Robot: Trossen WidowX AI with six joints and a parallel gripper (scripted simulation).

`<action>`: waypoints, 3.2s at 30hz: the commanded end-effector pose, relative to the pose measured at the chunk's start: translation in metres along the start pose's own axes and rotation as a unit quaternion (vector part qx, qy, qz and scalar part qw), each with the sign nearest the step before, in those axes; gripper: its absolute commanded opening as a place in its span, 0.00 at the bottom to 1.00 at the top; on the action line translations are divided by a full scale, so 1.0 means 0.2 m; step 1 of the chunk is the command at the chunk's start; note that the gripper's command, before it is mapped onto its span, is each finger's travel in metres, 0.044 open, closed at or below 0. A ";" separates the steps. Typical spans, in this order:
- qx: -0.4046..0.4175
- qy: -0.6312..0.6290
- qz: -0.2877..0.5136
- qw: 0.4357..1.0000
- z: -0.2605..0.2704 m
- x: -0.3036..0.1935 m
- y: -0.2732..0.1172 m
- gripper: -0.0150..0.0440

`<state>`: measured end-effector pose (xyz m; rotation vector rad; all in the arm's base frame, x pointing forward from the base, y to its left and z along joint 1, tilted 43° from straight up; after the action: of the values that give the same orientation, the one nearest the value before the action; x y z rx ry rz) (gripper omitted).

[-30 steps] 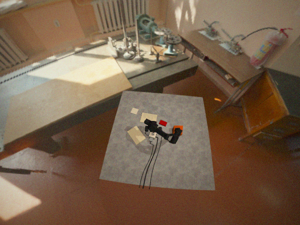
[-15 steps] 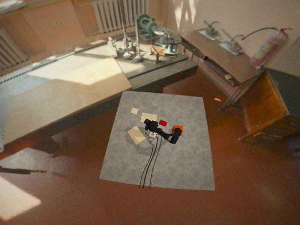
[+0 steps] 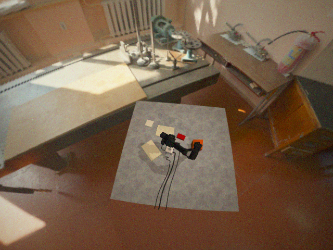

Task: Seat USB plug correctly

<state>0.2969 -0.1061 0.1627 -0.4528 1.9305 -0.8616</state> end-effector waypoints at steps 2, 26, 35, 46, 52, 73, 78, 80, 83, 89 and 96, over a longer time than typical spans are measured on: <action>0.000 0.000 0.004 1.000 0.00 0.00 0.00 0.25; -0.001 0.001 0.014 1.000 0.00 0.00 0.02 0.25; -0.002 0.002 0.017 1.000 0.00 0.00 0.02 0.25; -0.002 0.002 0.022 1.000 0.00 0.00 0.03 0.25; -0.003 0.003 0.024 1.000 0.01 0.00 0.03 0.25; -0.004 0.004 0.032 0.999 0.01 0.00 0.05 0.25; -0.004 0.004 0.034 0.999 0.01 0.00 0.05 0.25; -0.004 0.004 0.035 0.999 0.01 0.00 0.05 0.25; -0.004 0.004 0.036 0.999 0.01 0.00 0.05 0.25; -0.005 0.005 0.039 0.999 0.01 0.00 0.06 0.25; -0.005 0.005 0.042 0.999 0.01 0.00 0.06 0.25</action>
<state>0.2982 -0.0992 0.1535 -0.3812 1.9444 -0.8039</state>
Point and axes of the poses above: the point midway between the two fingers, 35 mm back from their tips, its own y axis out along the fingers, its own z axis across the jaws, x = y × z, the point moved 10 cm from there along -y, back along the fingers, and after that the axes turned 11 degrees about y, right-handed, at the moved point
